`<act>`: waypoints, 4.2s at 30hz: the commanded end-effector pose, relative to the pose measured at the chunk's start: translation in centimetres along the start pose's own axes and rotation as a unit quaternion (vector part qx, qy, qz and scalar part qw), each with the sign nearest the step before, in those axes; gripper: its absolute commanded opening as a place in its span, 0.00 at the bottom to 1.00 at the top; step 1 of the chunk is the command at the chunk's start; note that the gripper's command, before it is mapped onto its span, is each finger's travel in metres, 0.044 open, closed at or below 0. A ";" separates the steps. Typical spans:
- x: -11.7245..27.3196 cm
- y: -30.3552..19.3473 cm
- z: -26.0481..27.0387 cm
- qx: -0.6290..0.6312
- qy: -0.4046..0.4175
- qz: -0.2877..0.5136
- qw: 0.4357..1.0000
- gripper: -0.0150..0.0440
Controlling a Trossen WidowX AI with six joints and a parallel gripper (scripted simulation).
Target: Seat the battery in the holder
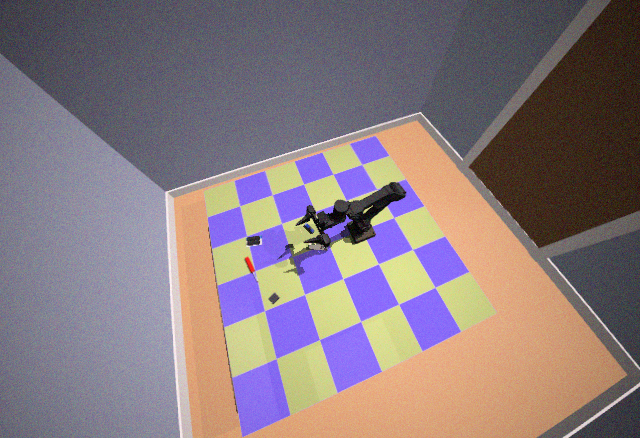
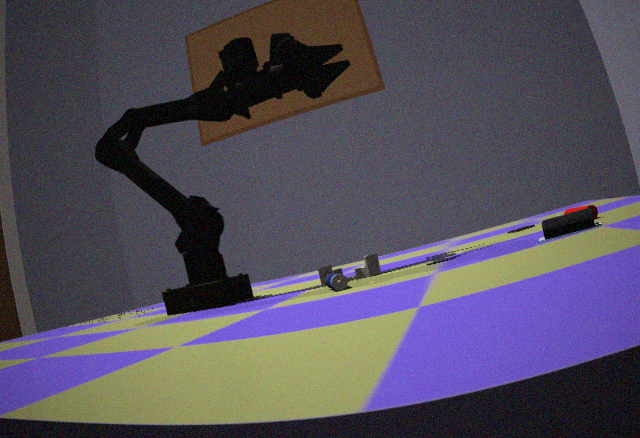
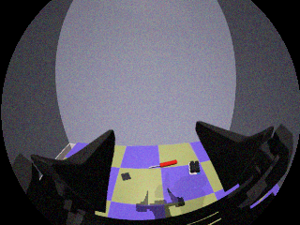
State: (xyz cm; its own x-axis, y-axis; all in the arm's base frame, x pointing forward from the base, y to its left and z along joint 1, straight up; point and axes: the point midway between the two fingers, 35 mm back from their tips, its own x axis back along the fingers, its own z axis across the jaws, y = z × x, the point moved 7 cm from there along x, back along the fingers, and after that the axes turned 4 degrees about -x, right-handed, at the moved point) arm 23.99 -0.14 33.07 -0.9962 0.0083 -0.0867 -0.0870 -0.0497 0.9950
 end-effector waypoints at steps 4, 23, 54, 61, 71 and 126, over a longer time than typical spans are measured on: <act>-1.8 -2.2 -1.5 0.124 -0.021 0.087 0.988 0.75; -3.4 -16.1 -12.3 0.565 0.294 0.497 0.590 0.65; -0.4 -21.9 -16.2 0.552 0.566 0.465 0.398 0.65; -0.3 -23.1 -16.3 0.552 0.566 0.465 0.398 0.65; -0.2 -24.7 -16.3 0.552 0.566 0.465 0.398 0.65; -1.1 -18.7 -4.2 0.655 0.688 0.245 0.193 0.37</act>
State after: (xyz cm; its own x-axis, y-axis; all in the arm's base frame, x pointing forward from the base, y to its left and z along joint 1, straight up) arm 27.28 -5.25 13.87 -0.0193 0.0070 0.9998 -0.7304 0.6828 -0.0189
